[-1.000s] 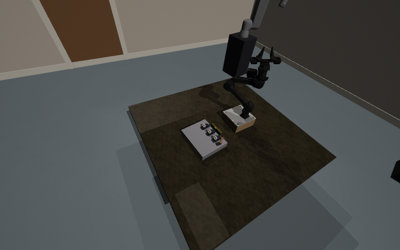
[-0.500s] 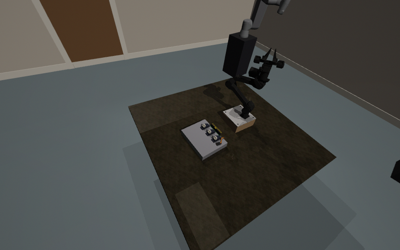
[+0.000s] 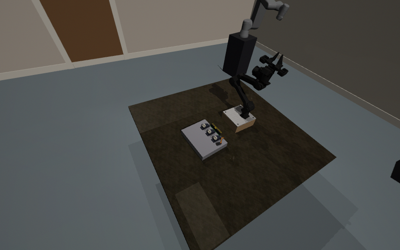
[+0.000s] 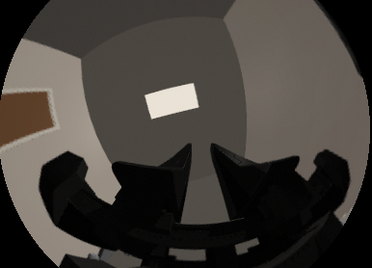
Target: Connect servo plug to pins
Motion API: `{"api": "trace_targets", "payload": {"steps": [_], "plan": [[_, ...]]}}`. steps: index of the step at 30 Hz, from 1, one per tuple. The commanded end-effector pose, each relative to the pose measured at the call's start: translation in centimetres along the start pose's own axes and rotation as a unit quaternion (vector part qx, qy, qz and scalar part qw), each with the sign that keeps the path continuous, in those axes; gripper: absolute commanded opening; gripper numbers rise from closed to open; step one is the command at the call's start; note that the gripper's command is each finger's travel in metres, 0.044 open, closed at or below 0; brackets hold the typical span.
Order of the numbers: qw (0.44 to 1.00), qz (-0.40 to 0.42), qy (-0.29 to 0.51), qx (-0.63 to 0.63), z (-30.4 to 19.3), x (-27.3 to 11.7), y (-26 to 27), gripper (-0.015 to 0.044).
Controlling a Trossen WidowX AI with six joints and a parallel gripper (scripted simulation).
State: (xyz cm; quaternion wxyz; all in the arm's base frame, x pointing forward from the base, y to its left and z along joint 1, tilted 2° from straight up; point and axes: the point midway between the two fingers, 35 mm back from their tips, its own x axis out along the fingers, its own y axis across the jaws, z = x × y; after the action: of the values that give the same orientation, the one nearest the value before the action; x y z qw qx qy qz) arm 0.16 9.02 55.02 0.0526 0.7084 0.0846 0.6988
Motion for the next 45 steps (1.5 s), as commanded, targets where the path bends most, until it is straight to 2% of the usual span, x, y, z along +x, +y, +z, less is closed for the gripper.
{"api": "trace_targets", "payload": {"steps": [1, 12, 23, 34, 45], "plan": [[0.998, -0.024, -0.008, -0.056, 0.7, -0.1, -1.2, 0.0115], [0.970, -0.093, -0.030, -0.221, 3.4, -0.5, -4.2, 0.0115], [0.910, -0.165, -0.048, -0.377, 7.0, -1.5, -6.5, 0.0115], [0.818, -0.242, -0.064, -0.517, 11.4, -3.2, -7.9, 0.0115], [0.700, -0.323, -0.079, -0.632, 16.3, -5.6, -8.1, 0.0115]]}}
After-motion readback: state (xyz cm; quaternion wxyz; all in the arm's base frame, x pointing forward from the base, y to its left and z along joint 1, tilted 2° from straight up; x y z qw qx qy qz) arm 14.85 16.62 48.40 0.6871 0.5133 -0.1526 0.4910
